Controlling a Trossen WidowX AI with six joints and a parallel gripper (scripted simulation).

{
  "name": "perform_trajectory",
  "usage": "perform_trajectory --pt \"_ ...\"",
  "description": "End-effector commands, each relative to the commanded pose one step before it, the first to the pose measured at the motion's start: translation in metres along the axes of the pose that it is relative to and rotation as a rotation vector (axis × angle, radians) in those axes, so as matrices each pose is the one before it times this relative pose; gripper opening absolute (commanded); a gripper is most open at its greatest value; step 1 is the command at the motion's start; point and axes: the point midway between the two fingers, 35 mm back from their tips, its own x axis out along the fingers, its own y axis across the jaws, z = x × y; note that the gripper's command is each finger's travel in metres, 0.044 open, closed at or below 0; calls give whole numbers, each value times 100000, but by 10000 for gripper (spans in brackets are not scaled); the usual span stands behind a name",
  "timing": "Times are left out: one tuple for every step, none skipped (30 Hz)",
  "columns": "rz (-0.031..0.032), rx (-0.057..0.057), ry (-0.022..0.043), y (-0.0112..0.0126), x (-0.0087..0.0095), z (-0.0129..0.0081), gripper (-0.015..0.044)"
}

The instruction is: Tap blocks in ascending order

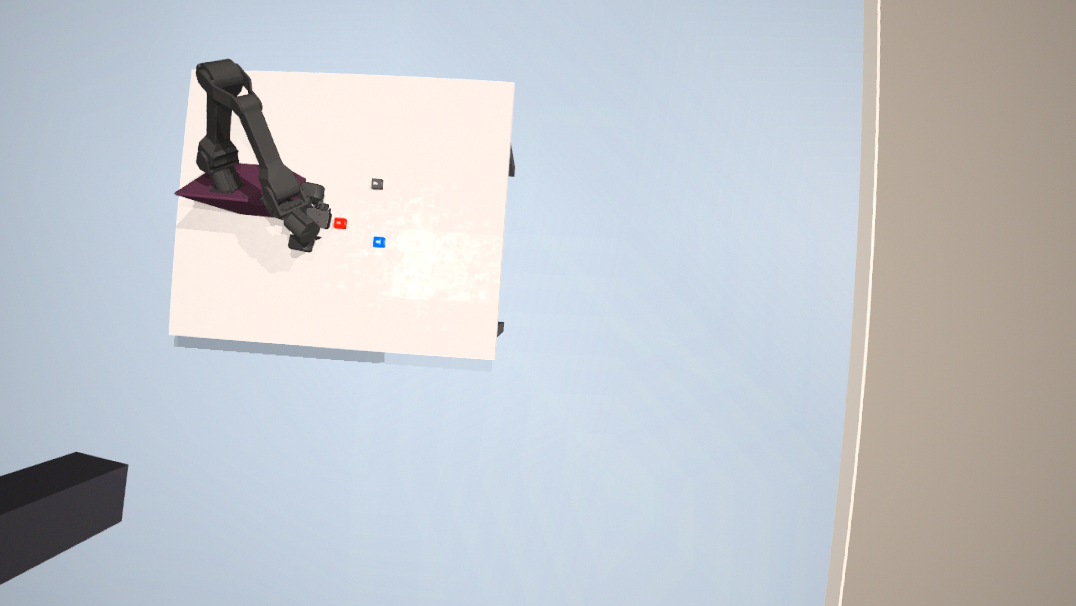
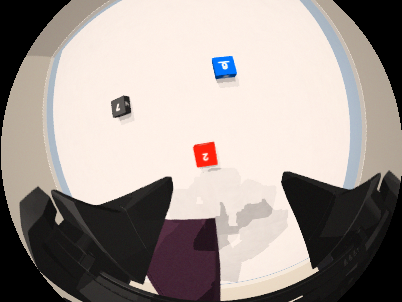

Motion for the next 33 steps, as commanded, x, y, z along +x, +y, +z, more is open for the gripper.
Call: perform_trajectory --pt "1697 -12192 5389 1478 868 -1130 400" --pt "0 0 0 0 0 0 400" --pt "0 0 0 0 0 0 400" --pt "0 0 0 0 0 0 400" --pt "0 0 0 0 0 0 400" --pt "0 0 0 0 0 0 400" --pt "0 0 0 0 0 0 400" --pt "0 0 0 0 0 0 400" --pt "0 0 0 0 0 0 400" --pt "0 0 0 0 0 0 400" --pt "0 0 0 0 0 0 400" --pt "0 0 0 0 0 0 400" --pt "0 0 0 0 0 0 400" --pt "0 0 0 0 0 0 400" --pt "0 0 0 0 0 0 400" --pt "0 0 0 0 0 0 400" --pt "0 0 0 0 0 0 400" --pt "0 0 0 0 0 0 400" --pt "0 0 0 0 0 0 400" --pt "0 0 0 0 0 0 400" --pt "0 0 0 0 0 0 400" --pt "-160 26 -2 138 -29 296 400" --pt "-437 65 -18 451 -80 882 400" --pt "-584 72 -63 877 -110 1446 400" --pt "-468 33 -113 1293 -99 1722 400" --pt "-190 -19 -126 1522 -60 1638 400" --pt "70 -56 -103 1594 -22 1410 400" --pt "214 -64 -57 1359 4 1019 400" --pt "406 -88 -26 1656 27 1062 400" --pt "593 -103 31 1821 50 979 400" --pt "650 -96 84 1664 62 748 400" --pt "394 -52 69 913 40 358 400" --pt "118 -15 23 264 13 97 400"
